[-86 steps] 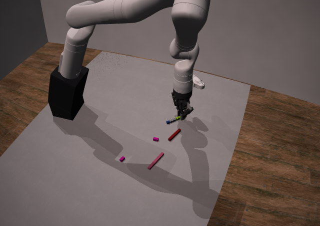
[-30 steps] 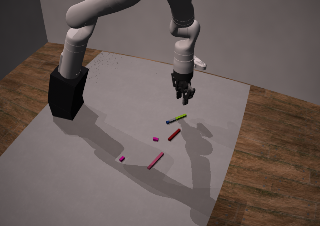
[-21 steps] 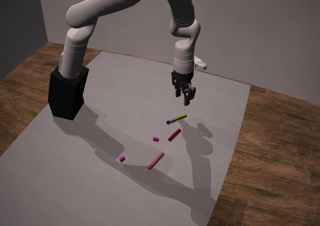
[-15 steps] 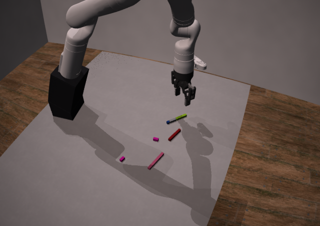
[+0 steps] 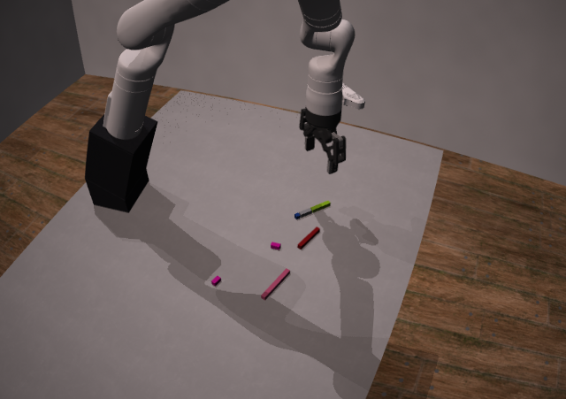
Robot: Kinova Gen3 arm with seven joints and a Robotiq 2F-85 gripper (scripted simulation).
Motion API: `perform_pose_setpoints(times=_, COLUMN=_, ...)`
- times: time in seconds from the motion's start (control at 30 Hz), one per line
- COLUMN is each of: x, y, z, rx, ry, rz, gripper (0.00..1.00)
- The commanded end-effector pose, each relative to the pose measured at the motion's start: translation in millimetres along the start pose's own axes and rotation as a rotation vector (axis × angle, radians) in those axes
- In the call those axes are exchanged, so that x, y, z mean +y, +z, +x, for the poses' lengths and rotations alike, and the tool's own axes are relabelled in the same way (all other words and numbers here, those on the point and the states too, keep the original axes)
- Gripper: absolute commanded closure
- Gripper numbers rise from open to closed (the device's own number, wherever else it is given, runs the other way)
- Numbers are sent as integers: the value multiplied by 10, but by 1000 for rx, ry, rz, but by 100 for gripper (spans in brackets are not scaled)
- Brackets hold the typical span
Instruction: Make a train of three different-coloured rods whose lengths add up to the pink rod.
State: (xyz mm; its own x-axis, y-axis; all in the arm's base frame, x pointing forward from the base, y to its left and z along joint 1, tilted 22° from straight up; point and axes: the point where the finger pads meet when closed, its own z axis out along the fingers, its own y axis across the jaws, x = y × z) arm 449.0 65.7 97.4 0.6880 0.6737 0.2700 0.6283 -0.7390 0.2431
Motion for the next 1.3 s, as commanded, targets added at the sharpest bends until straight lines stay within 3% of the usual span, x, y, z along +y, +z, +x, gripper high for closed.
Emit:
perform_pose_setpoints(times=0.0, x=94, y=-90, z=11, rx=7, ry=5, rz=-21, gripper=0)
perform_pose_setpoints(times=0.27, x=88, y=-407, z=9, rx=7, ry=5, rz=-21, gripper=0)
perform_pose_setpoints(times=0.47, x=85, y=-539, z=8, rx=7, ry=5, rz=-21, gripper=0)
perform_pose_setpoints(times=1.27, x=84, y=-565, z=8, rx=7, ry=5, rz=-21, gripper=0)
